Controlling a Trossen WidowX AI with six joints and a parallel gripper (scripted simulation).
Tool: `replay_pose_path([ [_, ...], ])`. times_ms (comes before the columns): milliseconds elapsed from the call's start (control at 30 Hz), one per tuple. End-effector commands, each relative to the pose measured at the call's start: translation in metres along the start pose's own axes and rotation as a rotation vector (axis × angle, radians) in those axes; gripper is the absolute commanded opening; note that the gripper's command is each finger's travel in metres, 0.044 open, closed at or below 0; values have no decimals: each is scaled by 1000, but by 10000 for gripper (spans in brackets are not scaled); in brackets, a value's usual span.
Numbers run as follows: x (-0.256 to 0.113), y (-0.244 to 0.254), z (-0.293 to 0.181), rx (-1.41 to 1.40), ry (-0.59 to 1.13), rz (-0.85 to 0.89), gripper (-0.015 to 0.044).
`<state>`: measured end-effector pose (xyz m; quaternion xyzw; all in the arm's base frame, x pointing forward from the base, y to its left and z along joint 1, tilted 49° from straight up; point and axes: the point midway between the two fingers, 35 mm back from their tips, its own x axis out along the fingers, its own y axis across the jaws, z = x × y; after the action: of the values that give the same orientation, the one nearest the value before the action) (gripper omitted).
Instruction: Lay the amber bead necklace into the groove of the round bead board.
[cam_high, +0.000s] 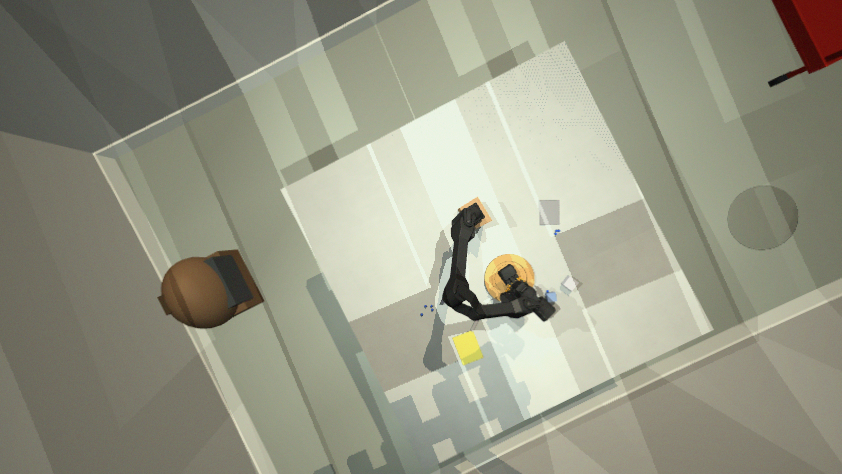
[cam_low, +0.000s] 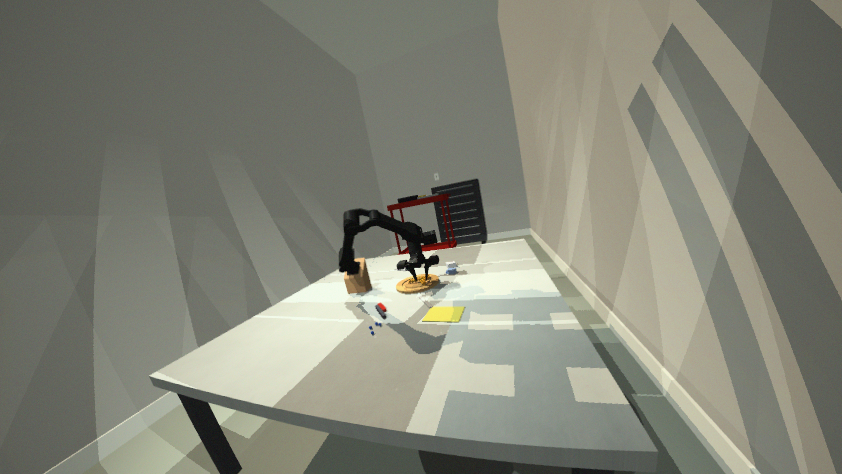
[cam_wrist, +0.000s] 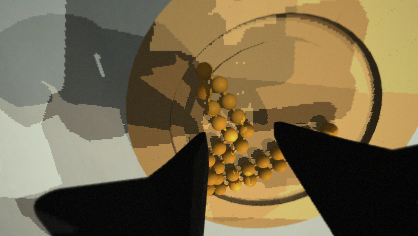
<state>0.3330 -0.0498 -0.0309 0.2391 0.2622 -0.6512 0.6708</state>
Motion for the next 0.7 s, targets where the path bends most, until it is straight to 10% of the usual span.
replay_pose_path([
  [0, 0, 0, 0, 0, 0, 0, 315],
  [167, -1, 0, 0, -1, -1, 0, 440],
  [667, -2, 0, 0, 0, -3, 2, 440],
])
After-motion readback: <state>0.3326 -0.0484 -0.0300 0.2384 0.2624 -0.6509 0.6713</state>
